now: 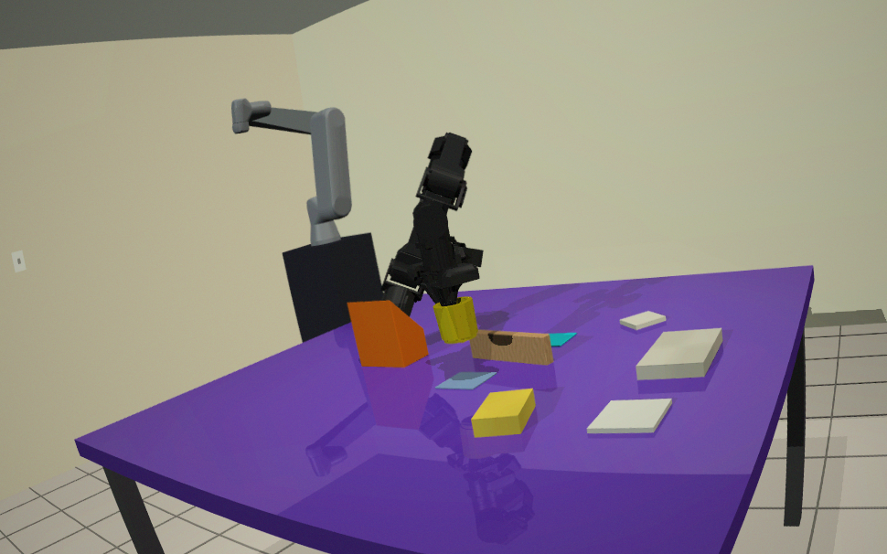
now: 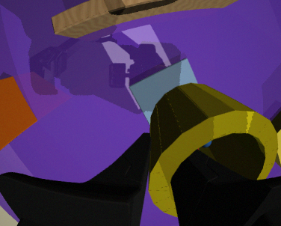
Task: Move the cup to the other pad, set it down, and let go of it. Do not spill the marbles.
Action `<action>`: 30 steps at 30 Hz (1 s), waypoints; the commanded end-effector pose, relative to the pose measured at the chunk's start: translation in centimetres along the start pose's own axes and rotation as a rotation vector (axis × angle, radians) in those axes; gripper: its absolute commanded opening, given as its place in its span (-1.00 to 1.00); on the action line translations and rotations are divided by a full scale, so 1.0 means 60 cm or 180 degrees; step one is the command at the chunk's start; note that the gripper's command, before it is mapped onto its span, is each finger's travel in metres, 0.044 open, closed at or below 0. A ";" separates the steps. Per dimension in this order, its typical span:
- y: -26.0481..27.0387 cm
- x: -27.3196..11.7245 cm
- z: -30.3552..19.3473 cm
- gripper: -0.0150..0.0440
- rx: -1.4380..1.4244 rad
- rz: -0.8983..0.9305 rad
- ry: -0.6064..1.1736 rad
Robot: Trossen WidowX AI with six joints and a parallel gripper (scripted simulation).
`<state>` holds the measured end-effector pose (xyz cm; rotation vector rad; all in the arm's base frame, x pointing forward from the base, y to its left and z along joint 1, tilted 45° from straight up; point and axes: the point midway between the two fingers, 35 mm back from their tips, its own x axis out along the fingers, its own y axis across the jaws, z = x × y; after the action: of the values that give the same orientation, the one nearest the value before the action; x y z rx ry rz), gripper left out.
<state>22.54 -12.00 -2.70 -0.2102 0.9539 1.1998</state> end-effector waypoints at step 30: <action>0.020 -0.003 0.081 -0.49 -0.0011 0.0005 0.0006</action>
<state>23.88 -9.29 0.27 -0.2241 0.9550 1.2034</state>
